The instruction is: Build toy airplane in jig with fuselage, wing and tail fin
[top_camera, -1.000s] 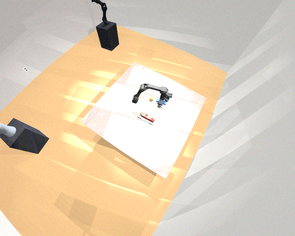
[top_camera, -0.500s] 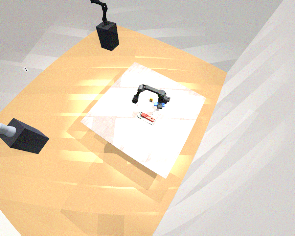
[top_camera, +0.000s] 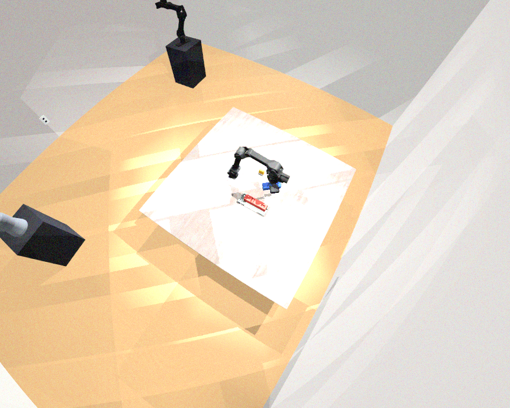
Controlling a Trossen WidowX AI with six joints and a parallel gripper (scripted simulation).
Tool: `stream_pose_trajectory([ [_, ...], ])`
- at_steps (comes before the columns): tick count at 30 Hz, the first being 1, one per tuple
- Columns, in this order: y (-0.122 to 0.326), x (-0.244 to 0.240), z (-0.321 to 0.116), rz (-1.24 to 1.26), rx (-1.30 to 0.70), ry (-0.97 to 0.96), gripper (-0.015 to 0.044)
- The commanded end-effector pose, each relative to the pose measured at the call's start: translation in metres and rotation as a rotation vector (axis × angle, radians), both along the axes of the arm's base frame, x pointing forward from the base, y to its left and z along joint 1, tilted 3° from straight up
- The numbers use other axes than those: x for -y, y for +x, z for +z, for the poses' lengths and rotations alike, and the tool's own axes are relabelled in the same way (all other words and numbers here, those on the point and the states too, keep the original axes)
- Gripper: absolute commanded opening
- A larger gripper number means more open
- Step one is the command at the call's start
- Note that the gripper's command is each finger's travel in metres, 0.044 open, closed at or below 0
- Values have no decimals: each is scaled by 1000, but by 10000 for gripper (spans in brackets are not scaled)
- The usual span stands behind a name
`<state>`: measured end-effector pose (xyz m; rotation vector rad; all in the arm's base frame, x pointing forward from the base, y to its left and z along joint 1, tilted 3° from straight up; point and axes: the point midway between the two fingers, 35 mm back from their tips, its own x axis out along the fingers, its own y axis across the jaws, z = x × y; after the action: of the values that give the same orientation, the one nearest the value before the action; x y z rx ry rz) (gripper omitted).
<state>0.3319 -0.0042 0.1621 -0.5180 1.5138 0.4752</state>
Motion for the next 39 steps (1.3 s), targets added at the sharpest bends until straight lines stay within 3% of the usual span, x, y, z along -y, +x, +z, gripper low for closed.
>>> stream_pose_trajectory([
  [1, -4, 13, -1, 70, 3, -5, 0],
  [39, -67, 114, -21, 785, -36, -20, 0],
])
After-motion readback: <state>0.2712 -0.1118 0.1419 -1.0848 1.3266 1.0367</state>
